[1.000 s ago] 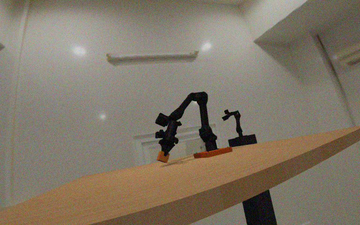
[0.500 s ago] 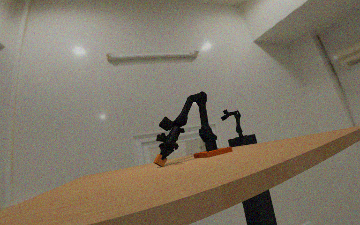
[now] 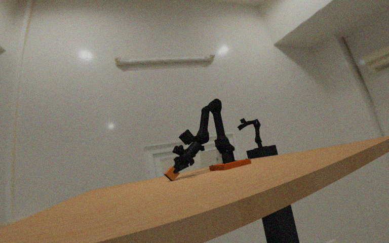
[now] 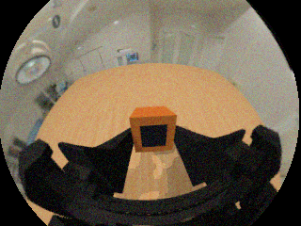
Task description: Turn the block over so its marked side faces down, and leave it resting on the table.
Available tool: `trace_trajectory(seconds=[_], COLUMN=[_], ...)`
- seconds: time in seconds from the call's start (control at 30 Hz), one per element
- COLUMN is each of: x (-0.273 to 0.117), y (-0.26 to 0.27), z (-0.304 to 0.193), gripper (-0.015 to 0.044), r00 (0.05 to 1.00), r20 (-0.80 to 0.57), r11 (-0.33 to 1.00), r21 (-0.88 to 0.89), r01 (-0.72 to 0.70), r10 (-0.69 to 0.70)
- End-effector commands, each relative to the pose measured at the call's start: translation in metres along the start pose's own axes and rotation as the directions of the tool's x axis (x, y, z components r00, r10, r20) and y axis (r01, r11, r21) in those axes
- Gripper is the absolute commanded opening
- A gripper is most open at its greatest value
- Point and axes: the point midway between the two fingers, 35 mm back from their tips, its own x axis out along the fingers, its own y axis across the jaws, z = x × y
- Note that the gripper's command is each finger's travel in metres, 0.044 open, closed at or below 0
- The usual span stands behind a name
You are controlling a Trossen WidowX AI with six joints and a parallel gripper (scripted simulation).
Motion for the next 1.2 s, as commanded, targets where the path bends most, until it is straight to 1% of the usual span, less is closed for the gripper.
trace_trajectory(seconds=[0.0, 0.13, 0.37, 0.8, 1.17], x=[-0.0041, -0.0099, -0.0131, -0.0133, -0.0133], y=[-0.0016, -0.0022, -0.0022, -0.0022, -0.0022], z=[-0.0092, -0.0109, -0.0092, -0.009, -0.009], gripper=[0.0, 0.0, 0.0, 0.0, 0.0289], r00=[0.999, 0.995, 0.99, 0.99, 0.99], r20=[0.044, 0.101, 0.14, 0.142, 0.142], r11=[1.0, 1.0, 1.0, 1.0, 1.0], r21=[-0.006, -0.004, -0.004, -0.004, -0.004], r01=[0.007, 0.007, 0.007, 0.007, 0.007], r10=[-0.007, -0.007, -0.006, -0.006, -0.006])
